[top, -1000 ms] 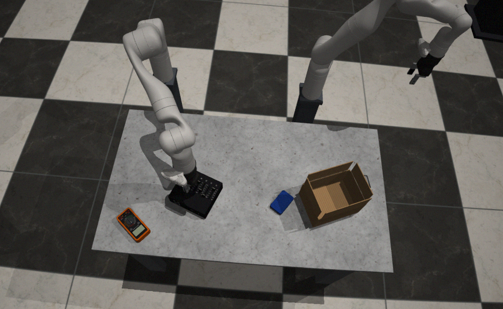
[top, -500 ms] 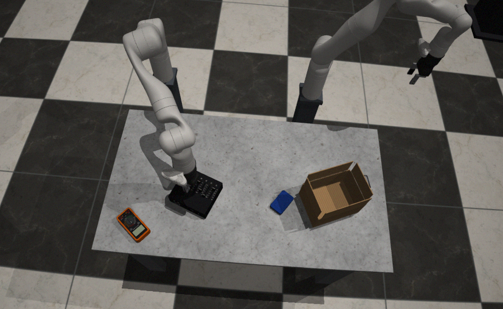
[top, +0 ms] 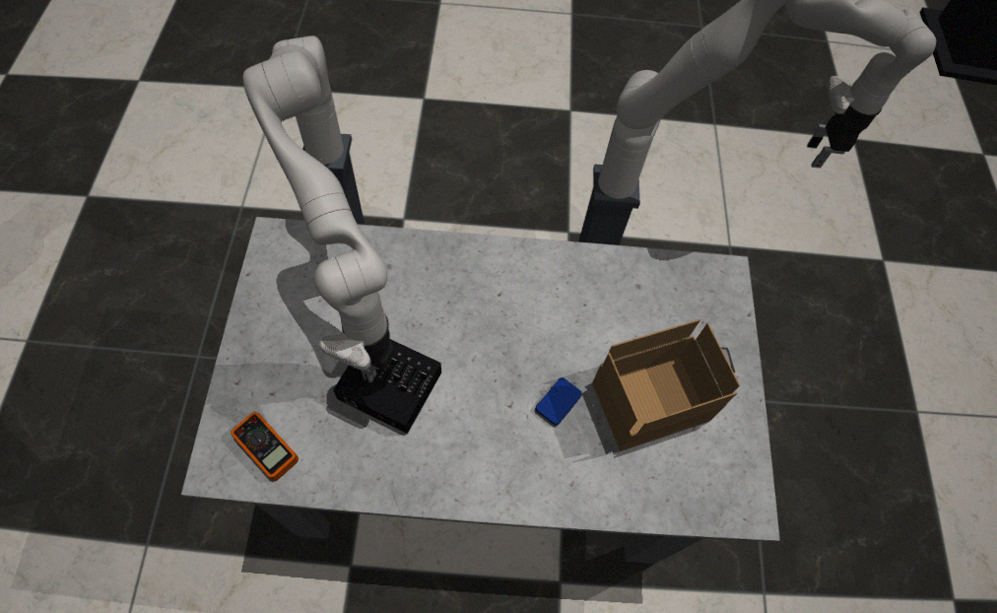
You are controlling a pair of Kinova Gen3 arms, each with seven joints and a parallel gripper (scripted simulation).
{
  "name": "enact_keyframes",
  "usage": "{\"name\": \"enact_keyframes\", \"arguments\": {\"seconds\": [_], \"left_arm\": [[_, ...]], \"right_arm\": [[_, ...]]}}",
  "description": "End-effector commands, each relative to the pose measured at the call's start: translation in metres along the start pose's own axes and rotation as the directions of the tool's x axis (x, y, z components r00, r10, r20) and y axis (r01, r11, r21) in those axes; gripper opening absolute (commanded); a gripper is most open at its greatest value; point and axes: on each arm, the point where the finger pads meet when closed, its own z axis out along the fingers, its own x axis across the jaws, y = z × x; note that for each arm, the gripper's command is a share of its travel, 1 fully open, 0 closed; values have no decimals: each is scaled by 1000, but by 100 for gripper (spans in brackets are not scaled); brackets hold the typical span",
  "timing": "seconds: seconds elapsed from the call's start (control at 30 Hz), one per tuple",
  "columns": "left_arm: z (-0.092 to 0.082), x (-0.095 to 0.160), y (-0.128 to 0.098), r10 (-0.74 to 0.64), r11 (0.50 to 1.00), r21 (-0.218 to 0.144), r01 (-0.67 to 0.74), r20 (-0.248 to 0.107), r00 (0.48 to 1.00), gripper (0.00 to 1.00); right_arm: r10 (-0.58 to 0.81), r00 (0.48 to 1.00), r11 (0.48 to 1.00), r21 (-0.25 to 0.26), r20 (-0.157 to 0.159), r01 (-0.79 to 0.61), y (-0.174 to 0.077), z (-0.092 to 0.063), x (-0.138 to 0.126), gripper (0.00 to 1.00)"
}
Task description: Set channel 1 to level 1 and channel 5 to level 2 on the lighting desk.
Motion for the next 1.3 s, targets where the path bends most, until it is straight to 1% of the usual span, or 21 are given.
{"name": "enact_keyframes", "arguments": {"seconds": [0.0, 0.63, 1.27], "left_arm": [[-1, 0, 3, 7, 1000, -12, -7, 4, 1000, 100], [-1, 0, 3, 7, 1000, -12, -7, 4, 1000, 100], [-1, 0, 3, 7, 1000, -12, -7, 4, 1000, 100]], "right_arm": [[-5, 1000, 1000, 5, 1, 5, -2, -2, 1, 0], [-5, 1000, 1000, 5, 1, 5, -2, -1, 1, 0], [-5, 1000, 1000, 5, 1, 5, -2, 9, 1, 0]]}}
